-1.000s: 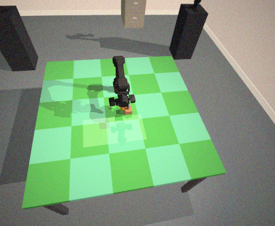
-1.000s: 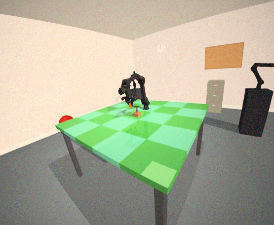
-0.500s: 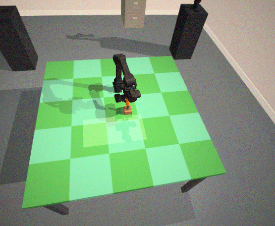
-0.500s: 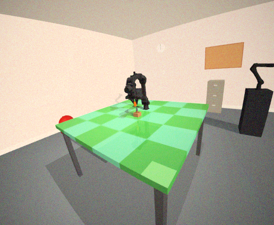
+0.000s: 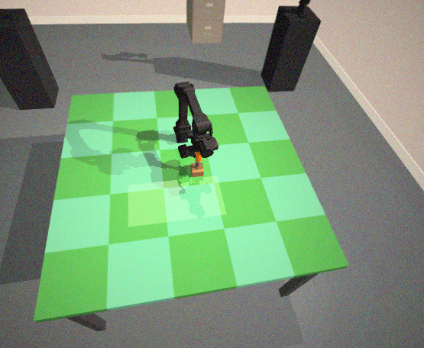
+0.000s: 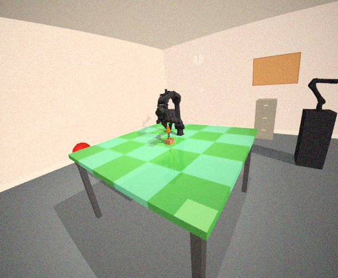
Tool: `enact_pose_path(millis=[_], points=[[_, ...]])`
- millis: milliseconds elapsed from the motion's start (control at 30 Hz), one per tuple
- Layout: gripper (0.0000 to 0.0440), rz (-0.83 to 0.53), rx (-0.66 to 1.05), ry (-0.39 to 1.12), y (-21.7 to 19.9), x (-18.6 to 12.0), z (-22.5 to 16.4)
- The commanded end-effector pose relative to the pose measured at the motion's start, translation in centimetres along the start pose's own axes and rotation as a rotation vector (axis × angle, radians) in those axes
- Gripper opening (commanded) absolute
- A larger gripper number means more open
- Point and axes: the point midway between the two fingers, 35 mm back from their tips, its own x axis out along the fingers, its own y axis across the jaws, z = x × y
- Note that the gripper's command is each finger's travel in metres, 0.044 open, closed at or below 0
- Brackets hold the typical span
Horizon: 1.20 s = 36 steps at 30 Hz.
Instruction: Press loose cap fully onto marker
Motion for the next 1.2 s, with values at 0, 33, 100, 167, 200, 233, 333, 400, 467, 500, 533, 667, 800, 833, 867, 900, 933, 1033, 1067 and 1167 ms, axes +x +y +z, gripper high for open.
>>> enact_pose_path(millis=[0, 33, 100, 167, 200, 233, 333, 400, 467, 500, 533, 667, 800, 833, 867, 900, 933, 1033, 1067, 1167], points=[[0.0000, 0.008, 0.000, -0.002, 0.1, 0.6, 0.1], [0.0000, 0.009, 0.000, -0.003, 0.1, 0.8, 0.1], [0.0000, 0.010, -0.002, -0.006, 0.1, 1.1, 0.1], [0.0000, 0.007, -0.009, -0.012, 0.1, 1.6, 0.1], [0.0000, 0.006, -0.012, -0.015, 0.1, 1.9, 0.1], [0.0000, 0.004, -0.016, -0.017, 0.1, 2.1, 0.1], [0.0000, -0.001, -0.025, -0.023, 0.1, 2.9, 0.0], [0.0000, -0.004, -0.031, -0.026, 0.1, 3.4, 0.0], [0.0000, -0.007, -0.038, -0.029, 0.1, 3.9, -0.1], [0.0000, -0.008, -0.042, -0.031, 0.1, 4.1, -0.1], [0.0000, -0.010, -0.045, -0.032, 0.1, 4.4, -0.1], [0.0000, -0.013, -0.060, -0.033, 0.1, 5.3, -0.1], [0.0079, -0.006, -0.070, -0.038, 0.1, 6.0, -0.1], [0.0080, -0.006, -0.074, -0.039, 0.1, 6.2, -0.1], [0.0086, -0.009, -0.075, -0.051, 0.1, 6.3, 0.2], [0.0091, -0.012, -0.078, -0.062, 0.1, 6.5, 0.5], [0.0097, -0.012, -0.078, -0.065, 0.1, 6.5, 0.5], [0.0114, -0.013, -0.079, -0.069, 0.1, 6.5, 0.7], [0.0120, -0.013, -0.079, -0.070, 0.1, 6.5, 0.7], [0.0137, -0.014, -0.079, -0.072, 0.2, 6.6, 0.7]])
